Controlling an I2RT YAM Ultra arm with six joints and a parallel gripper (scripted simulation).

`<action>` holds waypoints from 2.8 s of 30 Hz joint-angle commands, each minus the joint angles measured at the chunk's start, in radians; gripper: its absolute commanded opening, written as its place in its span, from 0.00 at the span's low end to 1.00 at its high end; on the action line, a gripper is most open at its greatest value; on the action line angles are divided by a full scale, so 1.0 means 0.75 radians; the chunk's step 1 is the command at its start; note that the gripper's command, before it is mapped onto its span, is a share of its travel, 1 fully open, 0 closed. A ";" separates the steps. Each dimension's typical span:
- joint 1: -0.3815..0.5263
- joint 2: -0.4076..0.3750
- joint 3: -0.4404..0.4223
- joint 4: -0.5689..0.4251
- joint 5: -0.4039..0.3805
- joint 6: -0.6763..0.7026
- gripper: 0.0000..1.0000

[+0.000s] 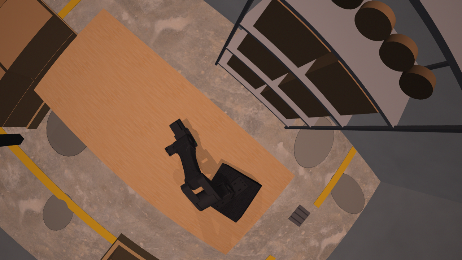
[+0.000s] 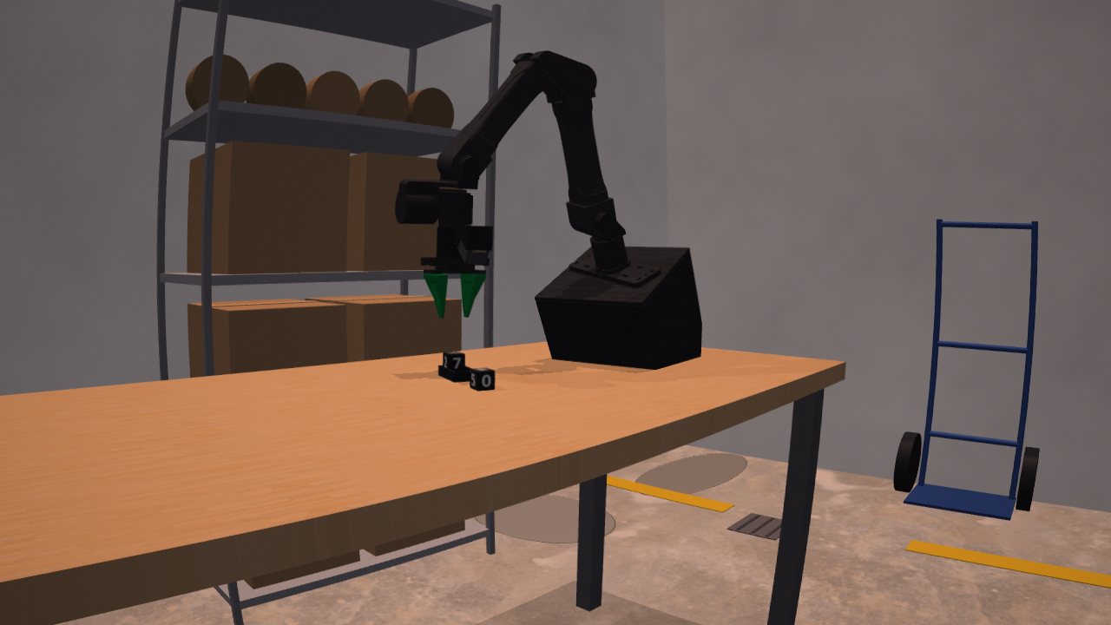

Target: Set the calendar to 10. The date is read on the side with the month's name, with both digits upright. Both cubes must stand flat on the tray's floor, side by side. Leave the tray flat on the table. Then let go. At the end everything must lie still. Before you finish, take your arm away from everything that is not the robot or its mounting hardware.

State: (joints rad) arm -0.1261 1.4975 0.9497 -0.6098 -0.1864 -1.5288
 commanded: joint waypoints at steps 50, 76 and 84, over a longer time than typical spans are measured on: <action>0.024 0.119 -0.044 0.182 -0.006 0.023 0.45; 0.037 0.197 -0.060 0.277 -0.001 0.035 0.45; 0.037 0.197 -0.060 0.278 -0.001 0.035 0.45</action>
State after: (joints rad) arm -0.0975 1.6497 0.9031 -0.4030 -0.1864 -1.5032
